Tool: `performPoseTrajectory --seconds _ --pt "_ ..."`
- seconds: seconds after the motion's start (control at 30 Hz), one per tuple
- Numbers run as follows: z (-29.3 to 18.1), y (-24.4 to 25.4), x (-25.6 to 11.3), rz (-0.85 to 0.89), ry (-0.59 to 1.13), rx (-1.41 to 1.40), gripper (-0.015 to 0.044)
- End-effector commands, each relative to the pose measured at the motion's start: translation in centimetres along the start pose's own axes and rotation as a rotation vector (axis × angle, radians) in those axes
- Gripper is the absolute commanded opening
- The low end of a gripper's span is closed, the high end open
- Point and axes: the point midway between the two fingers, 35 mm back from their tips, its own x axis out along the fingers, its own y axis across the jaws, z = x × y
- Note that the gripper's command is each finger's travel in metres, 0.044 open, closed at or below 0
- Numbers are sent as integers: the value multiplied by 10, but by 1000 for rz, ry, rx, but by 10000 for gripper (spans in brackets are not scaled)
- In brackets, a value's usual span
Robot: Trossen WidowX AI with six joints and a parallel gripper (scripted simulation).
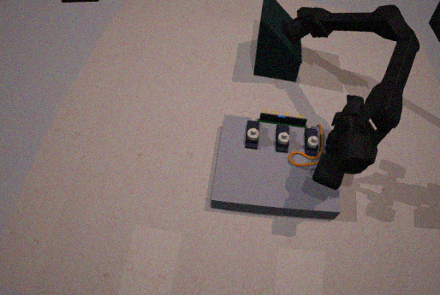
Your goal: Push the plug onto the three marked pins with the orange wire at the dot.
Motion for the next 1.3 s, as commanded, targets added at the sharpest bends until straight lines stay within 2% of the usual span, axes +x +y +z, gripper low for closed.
performPoseTrajectory --seconds 0.0,1.27 --pt "0 0 -3 -5 2 143 0" --pt "0 0 -15 -15 -8 1465 0"
